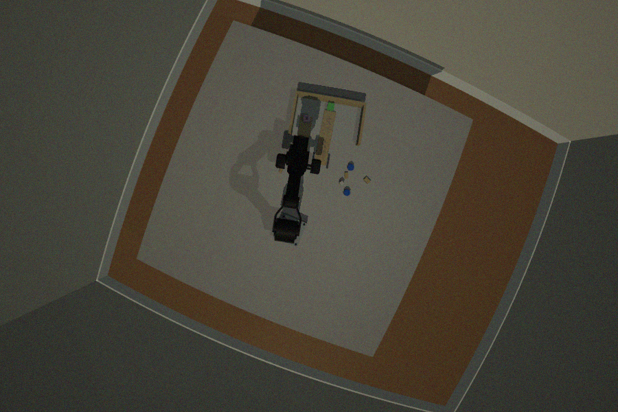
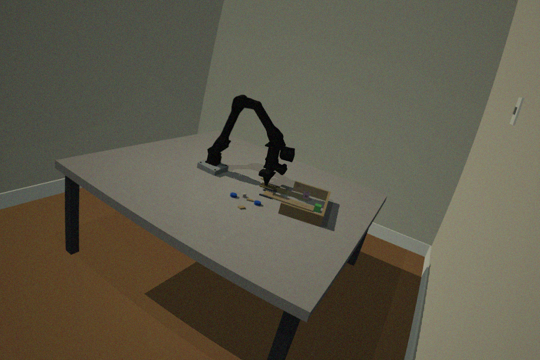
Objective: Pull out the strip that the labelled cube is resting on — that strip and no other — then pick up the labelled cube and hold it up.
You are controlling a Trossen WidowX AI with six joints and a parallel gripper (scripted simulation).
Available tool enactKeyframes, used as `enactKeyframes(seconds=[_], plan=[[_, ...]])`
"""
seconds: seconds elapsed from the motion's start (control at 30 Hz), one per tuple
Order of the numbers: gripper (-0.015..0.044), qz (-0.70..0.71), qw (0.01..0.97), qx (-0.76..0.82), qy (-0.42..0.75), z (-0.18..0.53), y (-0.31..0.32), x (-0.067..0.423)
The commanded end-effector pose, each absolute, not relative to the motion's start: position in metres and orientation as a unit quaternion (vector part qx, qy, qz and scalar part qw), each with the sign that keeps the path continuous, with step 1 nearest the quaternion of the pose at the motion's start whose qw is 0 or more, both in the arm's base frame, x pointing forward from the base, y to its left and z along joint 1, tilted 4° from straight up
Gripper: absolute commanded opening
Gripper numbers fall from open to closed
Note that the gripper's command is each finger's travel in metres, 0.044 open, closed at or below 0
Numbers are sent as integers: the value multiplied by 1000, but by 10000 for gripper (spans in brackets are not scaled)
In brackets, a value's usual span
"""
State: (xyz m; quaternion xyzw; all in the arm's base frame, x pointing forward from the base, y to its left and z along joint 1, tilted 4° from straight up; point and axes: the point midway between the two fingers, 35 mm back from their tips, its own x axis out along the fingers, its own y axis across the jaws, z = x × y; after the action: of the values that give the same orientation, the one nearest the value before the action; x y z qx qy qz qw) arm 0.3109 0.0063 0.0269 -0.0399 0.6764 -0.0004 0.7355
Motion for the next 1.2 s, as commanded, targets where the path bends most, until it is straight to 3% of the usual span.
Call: enactKeyframes(seconds=[0.0,1.17], plan=[[0,1,729,-41,683,22,6,300],[0,1,728,-41,684,17,3,247]])
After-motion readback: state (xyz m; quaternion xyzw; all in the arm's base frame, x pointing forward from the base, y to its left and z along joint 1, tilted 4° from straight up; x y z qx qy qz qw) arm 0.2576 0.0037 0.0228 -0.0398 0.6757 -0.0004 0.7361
